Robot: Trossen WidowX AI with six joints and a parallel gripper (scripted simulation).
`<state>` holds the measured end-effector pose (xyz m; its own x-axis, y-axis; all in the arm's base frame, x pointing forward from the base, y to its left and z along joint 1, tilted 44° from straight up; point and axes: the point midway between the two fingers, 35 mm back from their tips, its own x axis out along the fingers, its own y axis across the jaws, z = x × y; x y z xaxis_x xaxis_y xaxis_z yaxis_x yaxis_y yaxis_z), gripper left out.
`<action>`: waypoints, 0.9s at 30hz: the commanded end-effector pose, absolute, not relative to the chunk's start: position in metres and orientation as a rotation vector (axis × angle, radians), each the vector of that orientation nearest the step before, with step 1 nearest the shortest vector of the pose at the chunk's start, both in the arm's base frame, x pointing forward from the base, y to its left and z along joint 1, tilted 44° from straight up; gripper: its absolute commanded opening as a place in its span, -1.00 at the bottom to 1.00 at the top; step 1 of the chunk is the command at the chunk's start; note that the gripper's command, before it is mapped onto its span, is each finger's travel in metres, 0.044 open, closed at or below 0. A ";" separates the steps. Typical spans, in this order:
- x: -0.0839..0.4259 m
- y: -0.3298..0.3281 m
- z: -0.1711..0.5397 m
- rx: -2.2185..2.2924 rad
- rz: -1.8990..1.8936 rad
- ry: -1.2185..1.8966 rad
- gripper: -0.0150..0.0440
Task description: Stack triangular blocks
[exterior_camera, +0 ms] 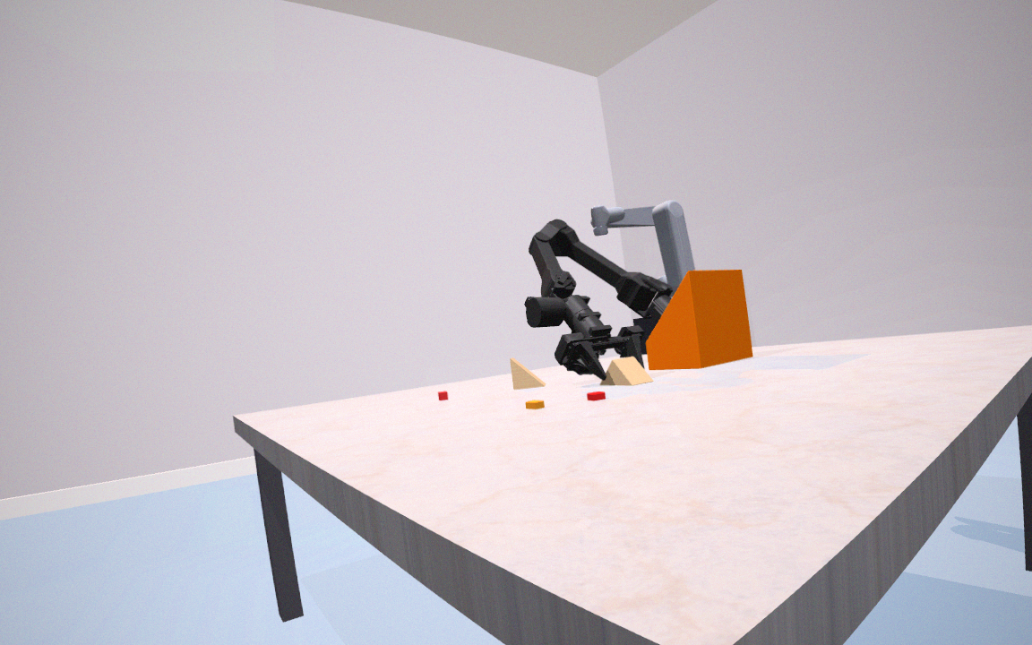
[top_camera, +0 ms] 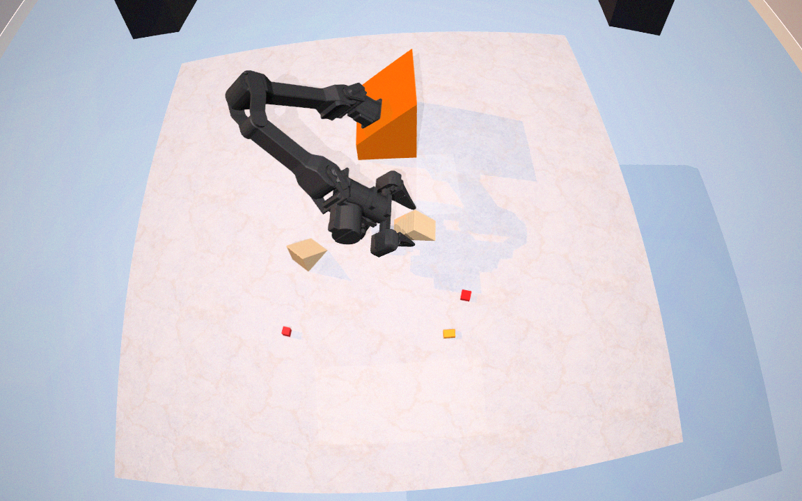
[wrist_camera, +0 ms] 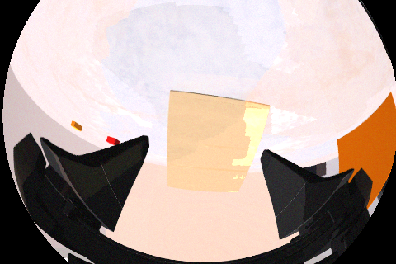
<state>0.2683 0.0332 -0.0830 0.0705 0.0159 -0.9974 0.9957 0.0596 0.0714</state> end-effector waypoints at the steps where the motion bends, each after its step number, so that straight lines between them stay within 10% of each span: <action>1: 0.268 0.034 -0.089 1.210 -1.102 1.196 1.00; 8: 0.268 0.034 -0.089 1.210 -1.102 1.196 1.00; 27: 0.269 0.035 -0.086 1.210 -1.103 1.192 -0.29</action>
<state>0.2682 0.0337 -0.0878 0.0742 0.0171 -0.9971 0.9953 0.0605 0.0751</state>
